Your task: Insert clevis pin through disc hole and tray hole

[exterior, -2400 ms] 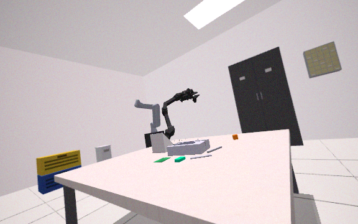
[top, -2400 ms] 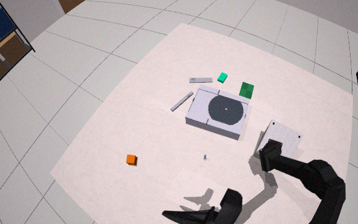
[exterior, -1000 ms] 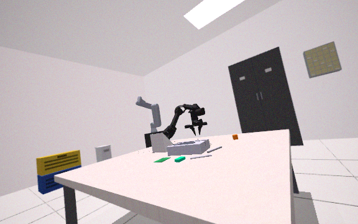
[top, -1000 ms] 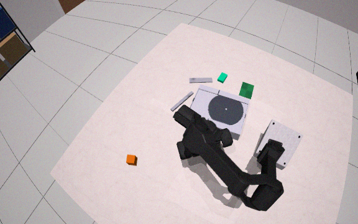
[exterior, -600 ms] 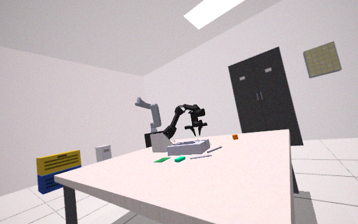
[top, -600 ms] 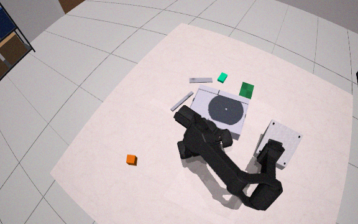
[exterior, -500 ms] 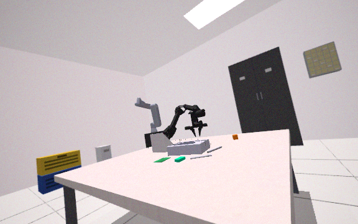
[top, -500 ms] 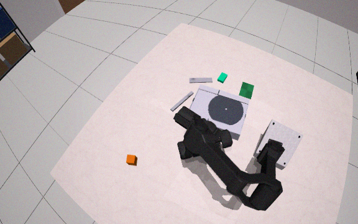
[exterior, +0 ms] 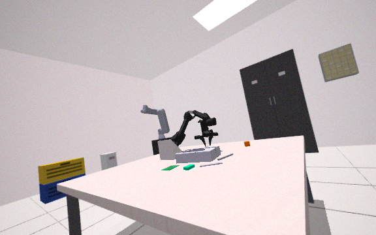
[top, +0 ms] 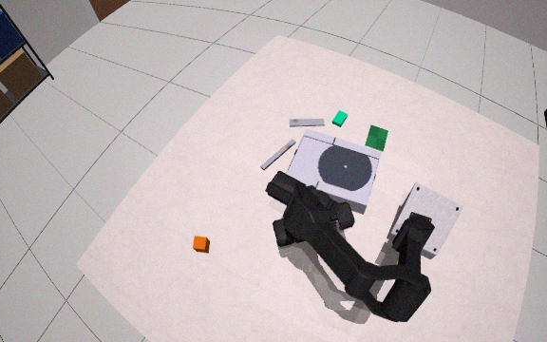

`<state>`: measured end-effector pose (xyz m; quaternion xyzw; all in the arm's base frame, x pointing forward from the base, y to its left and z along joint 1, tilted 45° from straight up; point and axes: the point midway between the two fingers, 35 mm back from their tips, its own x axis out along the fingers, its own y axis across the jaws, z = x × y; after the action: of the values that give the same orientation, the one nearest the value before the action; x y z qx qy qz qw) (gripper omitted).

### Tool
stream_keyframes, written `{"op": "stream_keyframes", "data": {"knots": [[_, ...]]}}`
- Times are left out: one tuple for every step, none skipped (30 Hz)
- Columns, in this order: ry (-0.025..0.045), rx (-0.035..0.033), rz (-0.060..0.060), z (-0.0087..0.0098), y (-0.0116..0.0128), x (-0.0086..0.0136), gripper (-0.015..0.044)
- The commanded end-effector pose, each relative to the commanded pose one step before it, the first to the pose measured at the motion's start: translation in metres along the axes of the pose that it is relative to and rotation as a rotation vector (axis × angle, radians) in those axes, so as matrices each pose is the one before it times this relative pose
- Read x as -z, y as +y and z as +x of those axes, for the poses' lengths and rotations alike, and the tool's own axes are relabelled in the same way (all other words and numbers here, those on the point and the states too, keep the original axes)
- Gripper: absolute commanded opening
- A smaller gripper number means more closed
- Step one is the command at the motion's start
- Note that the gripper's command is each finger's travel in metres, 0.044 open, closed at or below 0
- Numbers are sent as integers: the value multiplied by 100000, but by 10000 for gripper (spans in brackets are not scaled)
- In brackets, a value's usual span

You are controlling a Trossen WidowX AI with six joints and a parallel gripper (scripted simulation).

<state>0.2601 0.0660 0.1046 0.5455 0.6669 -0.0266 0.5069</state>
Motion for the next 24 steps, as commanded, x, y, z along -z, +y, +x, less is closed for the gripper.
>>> {"op": "stream_keyframes", "data": {"knots": [[561,-145,339,571,-104,98,160],[0,0,0,0,0,0,160],[0,0,0,0,0,0,160],[0,0,0,0,0,0,160],[0,0,0,0,0,0,160],[0,0,0,0,0,0,134],[0,0,0,0,0,0,107],[0,0,0,0,0,0,81],[0,0,0,0,0,0,55],[0,0,0,0,0,0,29],[0,0,0,0,0,0,22],[0,0,0,0,0,0,15],[0,0,0,0,0,0,9],[0,0,0,0,0,0,2],[0,0,0,0,0,0,0],[0,0,0,0,0,0,0],[0,0,0,0,0,0,0],[0,0,0,0,0,0,0],[0,0,0,0,0,0,0],[0,0,0,0,0,0,0],[0,0,0,0,0,0,0],[0,0,0,0,0,0,0],[-5,6,1,-92,-5,-6,0],[-12,14,2,-179,-4,-9,0]]}}
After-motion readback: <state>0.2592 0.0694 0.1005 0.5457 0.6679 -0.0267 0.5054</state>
